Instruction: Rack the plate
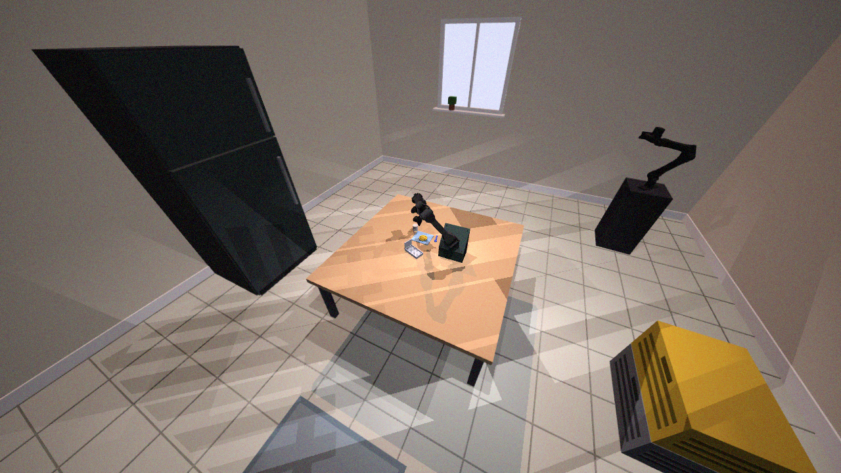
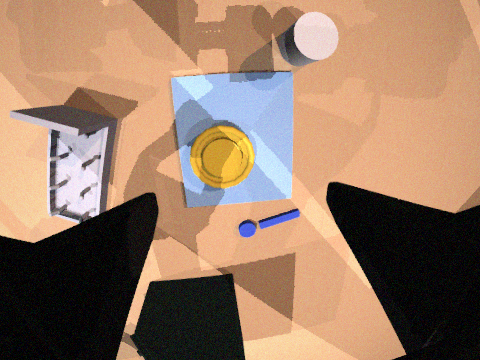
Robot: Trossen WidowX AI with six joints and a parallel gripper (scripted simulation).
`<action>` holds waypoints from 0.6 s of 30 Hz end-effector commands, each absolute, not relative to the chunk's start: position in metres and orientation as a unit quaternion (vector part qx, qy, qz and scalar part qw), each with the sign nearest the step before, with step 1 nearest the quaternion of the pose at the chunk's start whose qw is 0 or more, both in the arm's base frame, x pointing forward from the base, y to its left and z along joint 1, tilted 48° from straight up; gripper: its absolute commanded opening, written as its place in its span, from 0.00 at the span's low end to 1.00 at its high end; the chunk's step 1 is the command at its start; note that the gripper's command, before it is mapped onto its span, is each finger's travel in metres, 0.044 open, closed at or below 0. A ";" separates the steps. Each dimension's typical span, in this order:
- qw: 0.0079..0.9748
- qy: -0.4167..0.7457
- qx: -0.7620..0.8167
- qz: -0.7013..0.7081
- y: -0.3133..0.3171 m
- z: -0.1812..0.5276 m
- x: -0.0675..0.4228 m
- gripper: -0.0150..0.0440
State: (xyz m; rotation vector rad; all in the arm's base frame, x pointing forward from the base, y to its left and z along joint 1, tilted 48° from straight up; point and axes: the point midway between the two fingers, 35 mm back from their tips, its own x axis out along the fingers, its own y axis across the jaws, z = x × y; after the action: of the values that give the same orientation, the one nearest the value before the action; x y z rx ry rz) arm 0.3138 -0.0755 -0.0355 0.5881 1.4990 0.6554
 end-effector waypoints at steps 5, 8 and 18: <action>0.630 0.666 0.266 0.299 -0.003 -0.094 0.297 0.93; 0.630 0.666 0.266 0.298 -0.003 -0.093 0.294 0.93; 0.630 0.666 0.266 0.298 0.006 -0.102 0.293 0.93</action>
State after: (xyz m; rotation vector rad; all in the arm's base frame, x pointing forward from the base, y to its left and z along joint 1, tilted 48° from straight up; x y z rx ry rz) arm 0.2957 0.0004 -0.0983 0.6009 1.5178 0.6804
